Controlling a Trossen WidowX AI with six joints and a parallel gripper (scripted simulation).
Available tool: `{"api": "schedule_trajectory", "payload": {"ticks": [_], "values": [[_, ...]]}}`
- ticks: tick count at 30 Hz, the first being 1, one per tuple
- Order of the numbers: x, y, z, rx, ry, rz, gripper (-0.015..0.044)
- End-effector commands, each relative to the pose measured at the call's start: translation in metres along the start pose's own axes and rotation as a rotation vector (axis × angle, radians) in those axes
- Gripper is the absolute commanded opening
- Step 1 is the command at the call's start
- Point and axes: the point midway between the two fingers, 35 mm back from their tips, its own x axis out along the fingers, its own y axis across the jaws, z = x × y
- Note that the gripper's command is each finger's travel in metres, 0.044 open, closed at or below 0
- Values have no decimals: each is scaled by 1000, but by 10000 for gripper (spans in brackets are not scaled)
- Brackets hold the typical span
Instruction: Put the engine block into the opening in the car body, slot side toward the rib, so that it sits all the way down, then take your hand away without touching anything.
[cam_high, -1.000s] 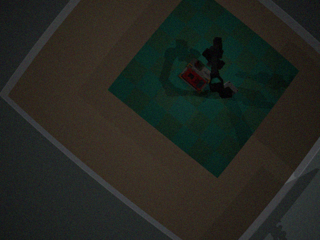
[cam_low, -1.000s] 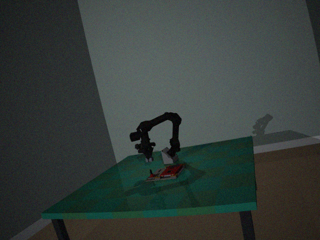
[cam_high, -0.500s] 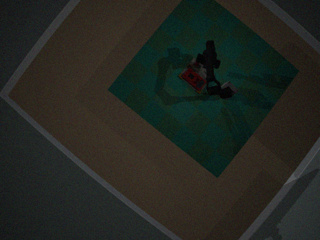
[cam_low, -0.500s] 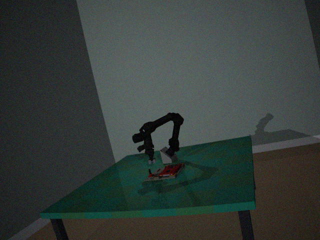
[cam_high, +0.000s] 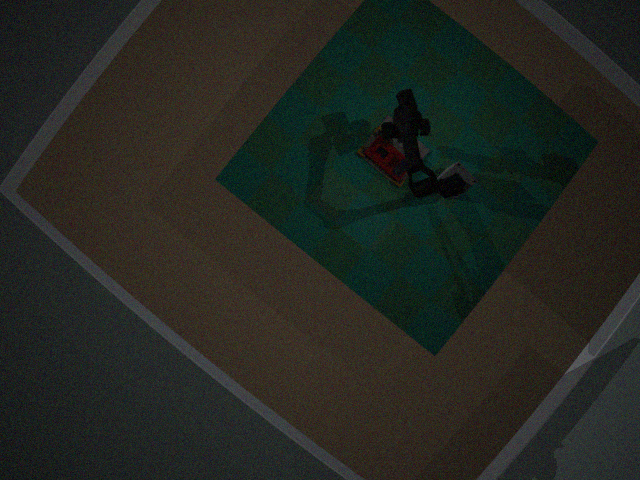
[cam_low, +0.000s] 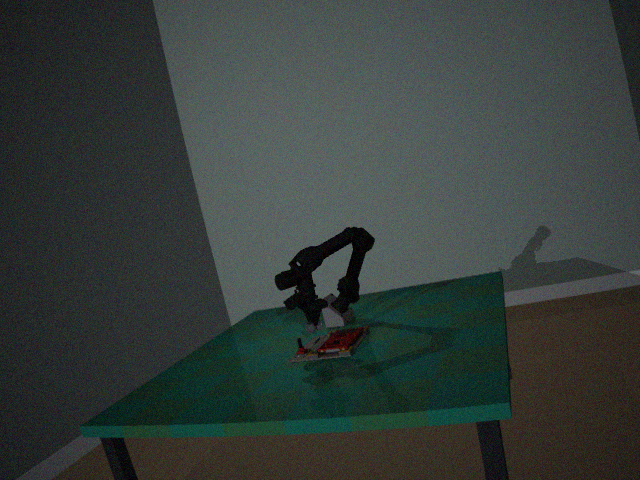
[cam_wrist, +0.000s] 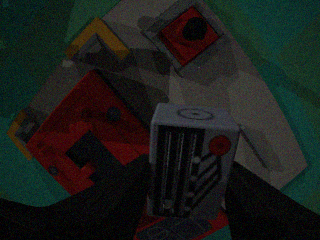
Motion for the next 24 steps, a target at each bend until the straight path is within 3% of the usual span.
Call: {"api": "schedule_trajectory", "payload": {"ticks": [1,24], "values": [[1,11,-5,-102,-7,7,0],[21,66,-45,-728,13,48,0]]}}
